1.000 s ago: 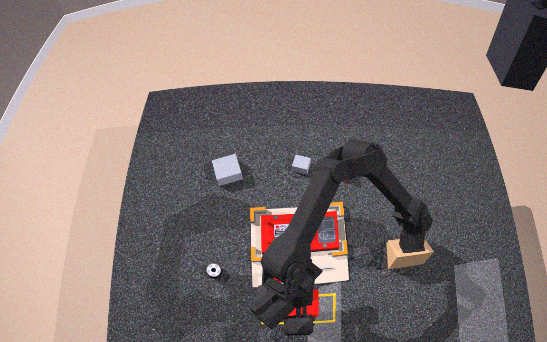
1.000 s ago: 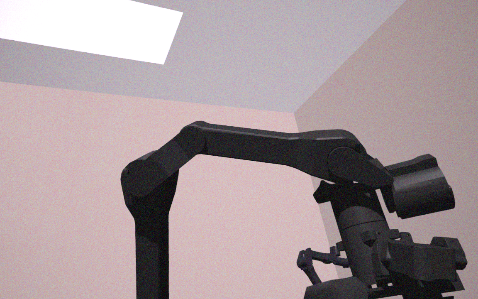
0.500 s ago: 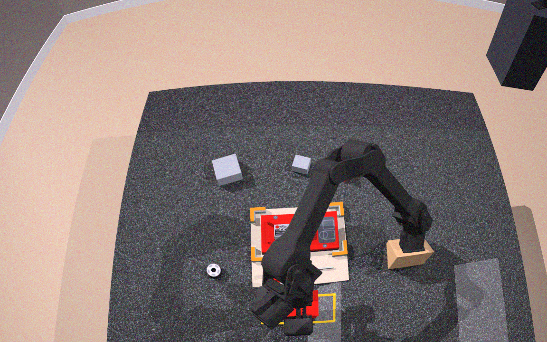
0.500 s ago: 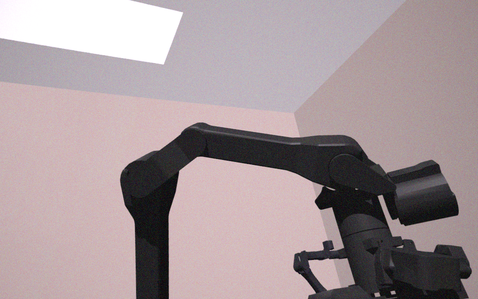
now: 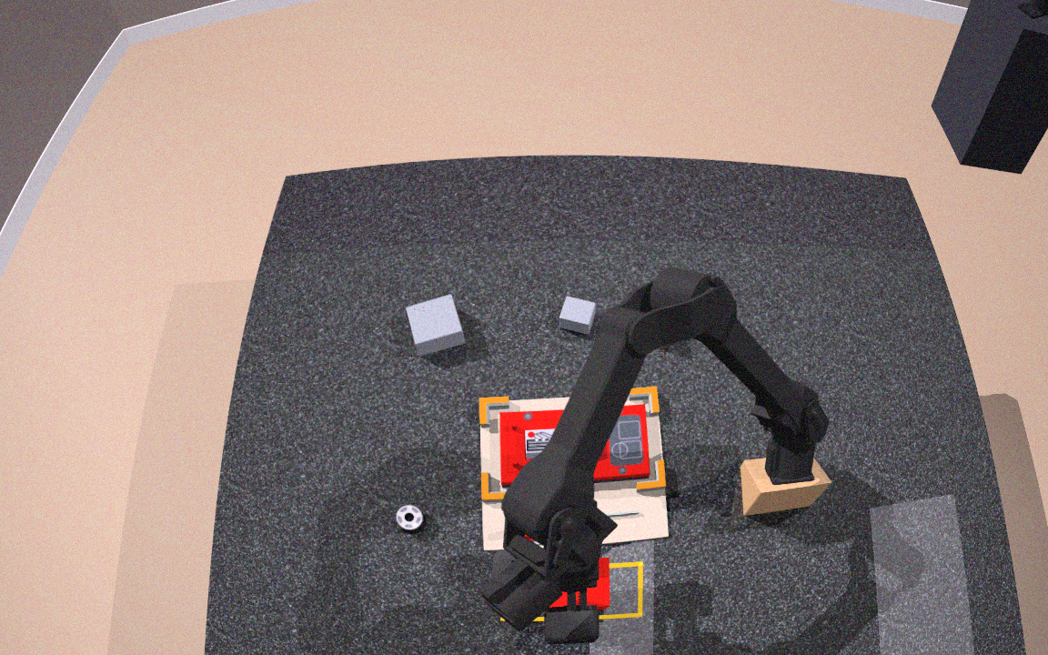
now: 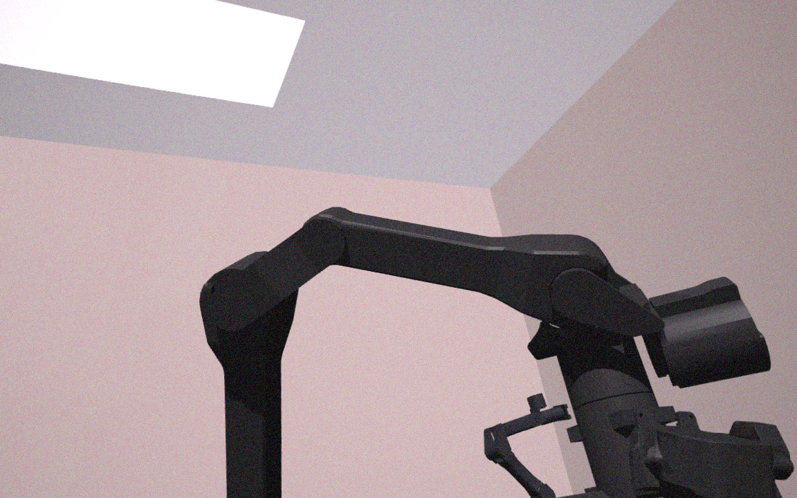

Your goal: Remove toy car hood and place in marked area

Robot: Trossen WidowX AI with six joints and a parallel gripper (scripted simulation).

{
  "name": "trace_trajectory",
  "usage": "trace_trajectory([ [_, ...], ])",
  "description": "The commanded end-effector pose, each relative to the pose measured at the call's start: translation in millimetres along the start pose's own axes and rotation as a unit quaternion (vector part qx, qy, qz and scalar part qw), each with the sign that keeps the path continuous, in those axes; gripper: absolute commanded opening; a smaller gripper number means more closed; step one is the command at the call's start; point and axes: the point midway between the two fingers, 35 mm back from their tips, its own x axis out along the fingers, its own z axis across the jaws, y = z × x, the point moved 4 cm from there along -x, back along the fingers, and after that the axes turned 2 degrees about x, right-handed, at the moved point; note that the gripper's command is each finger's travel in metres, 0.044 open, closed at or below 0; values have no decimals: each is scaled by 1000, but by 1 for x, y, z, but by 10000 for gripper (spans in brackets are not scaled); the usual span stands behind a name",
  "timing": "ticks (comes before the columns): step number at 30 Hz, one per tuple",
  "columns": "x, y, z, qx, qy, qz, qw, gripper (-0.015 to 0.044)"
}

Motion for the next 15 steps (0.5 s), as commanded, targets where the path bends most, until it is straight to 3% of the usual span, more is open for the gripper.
trace_trajectory([
  [1,4,1,0,-4,2,0,1000,0],
  [15,12,1,-1,-4,3,0,1000,0],
])
